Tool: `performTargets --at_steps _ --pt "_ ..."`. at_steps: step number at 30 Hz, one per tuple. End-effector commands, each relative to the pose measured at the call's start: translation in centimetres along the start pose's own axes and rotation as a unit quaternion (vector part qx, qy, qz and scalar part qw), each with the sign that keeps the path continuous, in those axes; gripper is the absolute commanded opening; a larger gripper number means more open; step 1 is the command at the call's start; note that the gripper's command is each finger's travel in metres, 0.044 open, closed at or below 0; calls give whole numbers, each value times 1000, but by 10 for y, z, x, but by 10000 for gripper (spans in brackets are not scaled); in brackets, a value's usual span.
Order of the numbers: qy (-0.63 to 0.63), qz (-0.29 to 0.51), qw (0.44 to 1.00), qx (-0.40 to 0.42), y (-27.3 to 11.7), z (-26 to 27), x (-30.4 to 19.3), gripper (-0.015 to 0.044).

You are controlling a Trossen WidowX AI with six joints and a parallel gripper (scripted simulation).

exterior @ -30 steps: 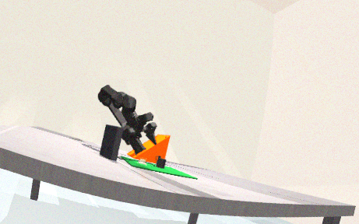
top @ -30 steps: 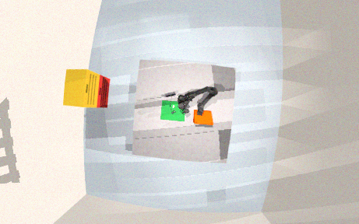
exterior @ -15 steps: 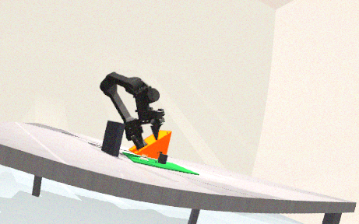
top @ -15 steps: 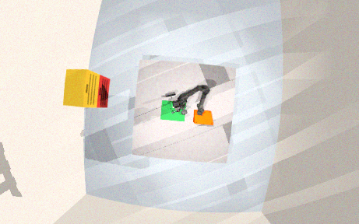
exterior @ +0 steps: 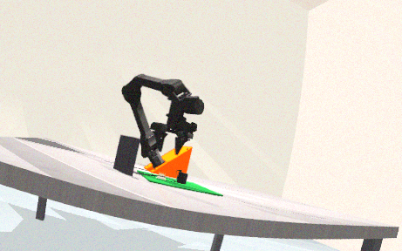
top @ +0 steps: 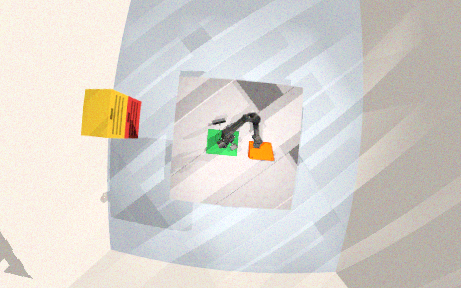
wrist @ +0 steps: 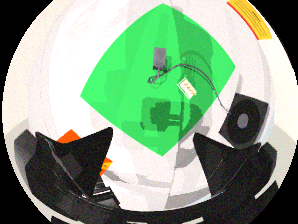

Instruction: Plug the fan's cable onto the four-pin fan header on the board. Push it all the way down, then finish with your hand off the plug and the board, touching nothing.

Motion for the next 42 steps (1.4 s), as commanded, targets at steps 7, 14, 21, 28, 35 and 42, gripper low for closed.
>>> performTargets --at_steps 7,14,21,28,35,42 --pt "-3 -6 1000 -2 -14 -7 19 440" --pt "-11 -22 1000 -16 -52 -15 76 440" --pt "-14 -27 999 -21 -64 -15 95 440" --pt "-7 -5 1000 -21 -4 -19 100 440" --pt "-3 11 1000 -20 36 -20 97 440" --pt "-3 11 1000 -20 43 -20 97 440"
Point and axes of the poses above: the point midway between the two fingers, 35 mm back from their tips, its own y axis out along the fingers, its own z axis across the jaws, x = y × z, the point moved 2 cm from there along -y, back along the fingers, and after that the axes turned 12 degrees about -y, right-handed, at the moved point
